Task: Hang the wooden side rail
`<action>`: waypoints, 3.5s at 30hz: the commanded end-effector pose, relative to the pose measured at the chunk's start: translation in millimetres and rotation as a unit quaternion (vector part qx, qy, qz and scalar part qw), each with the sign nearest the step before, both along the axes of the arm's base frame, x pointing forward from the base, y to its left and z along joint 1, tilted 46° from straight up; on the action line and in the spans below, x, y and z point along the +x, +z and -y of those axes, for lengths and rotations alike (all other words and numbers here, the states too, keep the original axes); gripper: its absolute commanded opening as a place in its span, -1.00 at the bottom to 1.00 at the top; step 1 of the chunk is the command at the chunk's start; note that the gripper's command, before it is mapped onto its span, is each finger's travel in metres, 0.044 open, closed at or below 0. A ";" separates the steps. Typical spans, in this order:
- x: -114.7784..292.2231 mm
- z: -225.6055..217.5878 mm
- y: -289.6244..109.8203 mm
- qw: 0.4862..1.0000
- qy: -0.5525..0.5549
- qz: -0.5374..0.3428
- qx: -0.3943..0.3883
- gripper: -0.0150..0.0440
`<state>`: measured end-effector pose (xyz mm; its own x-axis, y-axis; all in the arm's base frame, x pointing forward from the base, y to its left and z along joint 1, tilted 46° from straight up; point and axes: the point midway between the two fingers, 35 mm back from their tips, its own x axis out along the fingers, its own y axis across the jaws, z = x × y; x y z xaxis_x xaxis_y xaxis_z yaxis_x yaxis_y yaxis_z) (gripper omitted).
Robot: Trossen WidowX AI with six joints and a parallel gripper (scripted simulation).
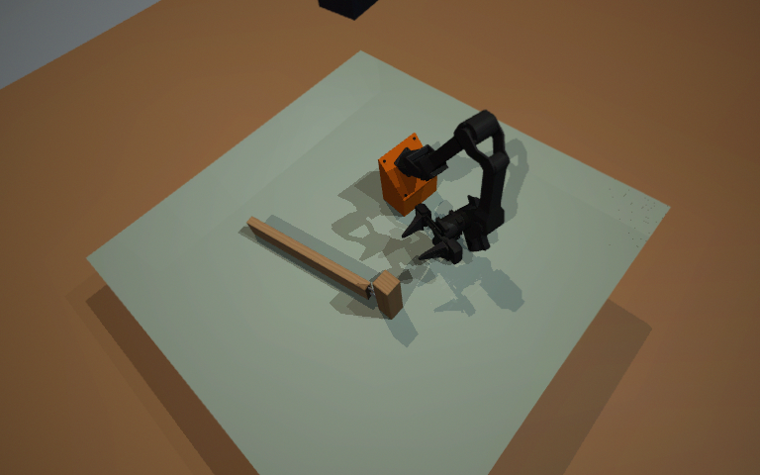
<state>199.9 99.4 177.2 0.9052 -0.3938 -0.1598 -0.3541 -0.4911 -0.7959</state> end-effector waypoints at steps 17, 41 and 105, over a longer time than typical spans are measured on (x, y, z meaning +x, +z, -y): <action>-17.3 63.9 63.5 1.000 0.000 0.001 0.001 1.00; 18.5 34.3 -84.6 0.882 0.224 -0.408 0.080 1.00; 81.8 105.9 -16.2 0.845 0.433 -0.144 0.278 1.00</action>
<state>273.4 8.4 151.4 0.6845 0.6366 -0.3552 -0.1351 -0.3680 -0.9200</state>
